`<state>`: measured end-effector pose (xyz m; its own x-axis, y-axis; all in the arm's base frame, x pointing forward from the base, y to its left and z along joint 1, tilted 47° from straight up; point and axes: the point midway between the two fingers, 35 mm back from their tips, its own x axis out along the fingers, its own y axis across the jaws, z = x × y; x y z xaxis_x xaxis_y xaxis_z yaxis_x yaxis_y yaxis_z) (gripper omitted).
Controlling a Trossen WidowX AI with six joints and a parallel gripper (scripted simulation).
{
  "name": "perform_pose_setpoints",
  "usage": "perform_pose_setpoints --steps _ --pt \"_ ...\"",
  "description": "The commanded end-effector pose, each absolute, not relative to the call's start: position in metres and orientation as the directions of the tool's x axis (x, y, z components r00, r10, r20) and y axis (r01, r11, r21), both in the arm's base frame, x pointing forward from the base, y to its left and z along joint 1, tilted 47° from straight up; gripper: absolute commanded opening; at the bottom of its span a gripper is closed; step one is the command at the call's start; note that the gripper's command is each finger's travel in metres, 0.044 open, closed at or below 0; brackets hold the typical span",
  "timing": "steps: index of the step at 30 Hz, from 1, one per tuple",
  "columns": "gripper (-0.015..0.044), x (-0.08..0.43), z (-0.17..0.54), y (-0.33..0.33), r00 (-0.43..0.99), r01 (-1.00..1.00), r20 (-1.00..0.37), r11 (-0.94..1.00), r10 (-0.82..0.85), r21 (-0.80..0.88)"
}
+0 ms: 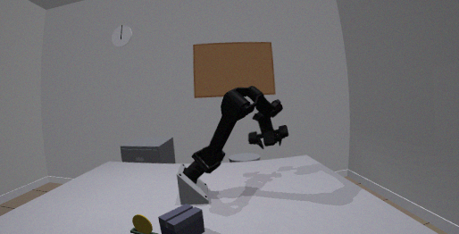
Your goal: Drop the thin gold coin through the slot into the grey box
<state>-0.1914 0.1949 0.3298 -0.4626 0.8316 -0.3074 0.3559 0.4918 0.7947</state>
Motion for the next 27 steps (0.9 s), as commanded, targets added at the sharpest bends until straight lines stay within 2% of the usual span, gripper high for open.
perform_pose_setpoints --steps 1,5,9,18,27 --pt "0.0374 -0.191 0.331 0.196 -0.461 0.359 -0.305 0.489 0.834 0.795" --pt "0.0269 -0.174 0.347 0.212 -0.408 0.414 -0.254 0.426 0.877 0.804" --pt "0.0164 -0.146 0.343 0.246 -0.273 0.359 -0.288 0.375 0.918 0.855" --pt "0.0161 -0.055 0.331 0.308 0.048 0.215 -0.366 0.348 0.929 0.913" --pt "0.0161 0.064 0.314 0.334 0.343 0.114 -0.445 0.434 0.827 0.894"
